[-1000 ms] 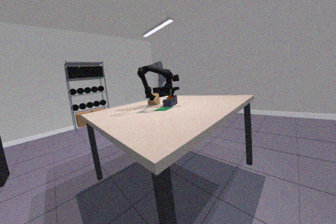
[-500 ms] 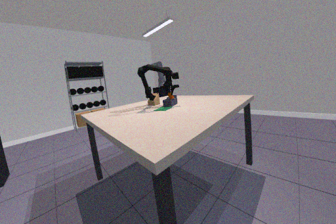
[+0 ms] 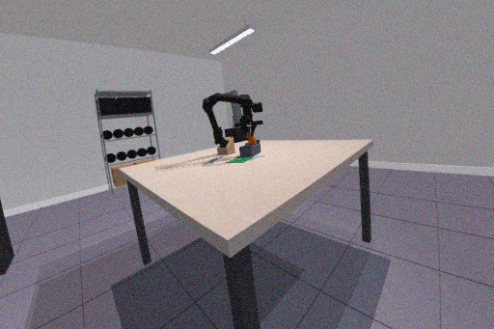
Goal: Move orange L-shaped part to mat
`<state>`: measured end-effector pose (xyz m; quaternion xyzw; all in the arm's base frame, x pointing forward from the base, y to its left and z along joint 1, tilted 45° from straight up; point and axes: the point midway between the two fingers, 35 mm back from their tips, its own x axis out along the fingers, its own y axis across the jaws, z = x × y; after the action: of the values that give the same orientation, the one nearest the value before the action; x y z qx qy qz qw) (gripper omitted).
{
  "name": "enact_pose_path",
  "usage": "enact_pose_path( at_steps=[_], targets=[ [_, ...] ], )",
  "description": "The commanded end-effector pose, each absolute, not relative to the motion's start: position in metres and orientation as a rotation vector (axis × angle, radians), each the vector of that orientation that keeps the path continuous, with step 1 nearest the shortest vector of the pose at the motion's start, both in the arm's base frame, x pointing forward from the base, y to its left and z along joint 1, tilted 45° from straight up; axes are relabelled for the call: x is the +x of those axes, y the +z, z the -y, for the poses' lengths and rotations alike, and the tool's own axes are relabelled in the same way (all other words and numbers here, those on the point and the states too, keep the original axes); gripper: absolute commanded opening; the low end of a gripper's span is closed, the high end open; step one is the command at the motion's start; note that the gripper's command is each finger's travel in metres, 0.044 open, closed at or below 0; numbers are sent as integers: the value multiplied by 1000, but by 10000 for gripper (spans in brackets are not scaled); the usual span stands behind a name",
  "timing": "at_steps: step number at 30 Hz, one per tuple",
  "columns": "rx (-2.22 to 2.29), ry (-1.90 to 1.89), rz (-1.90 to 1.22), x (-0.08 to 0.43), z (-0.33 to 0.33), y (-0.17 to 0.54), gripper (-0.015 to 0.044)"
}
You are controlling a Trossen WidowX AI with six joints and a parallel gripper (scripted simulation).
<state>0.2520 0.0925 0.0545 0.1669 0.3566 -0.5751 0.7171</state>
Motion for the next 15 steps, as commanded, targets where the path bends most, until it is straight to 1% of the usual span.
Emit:
enact_pose_path(
  at_steps=[1,15],
  targets=[
    [376,-1274,-793,251,-99,59,0],
    [376,-1274,-793,249,-115,75,0]
  ],
)
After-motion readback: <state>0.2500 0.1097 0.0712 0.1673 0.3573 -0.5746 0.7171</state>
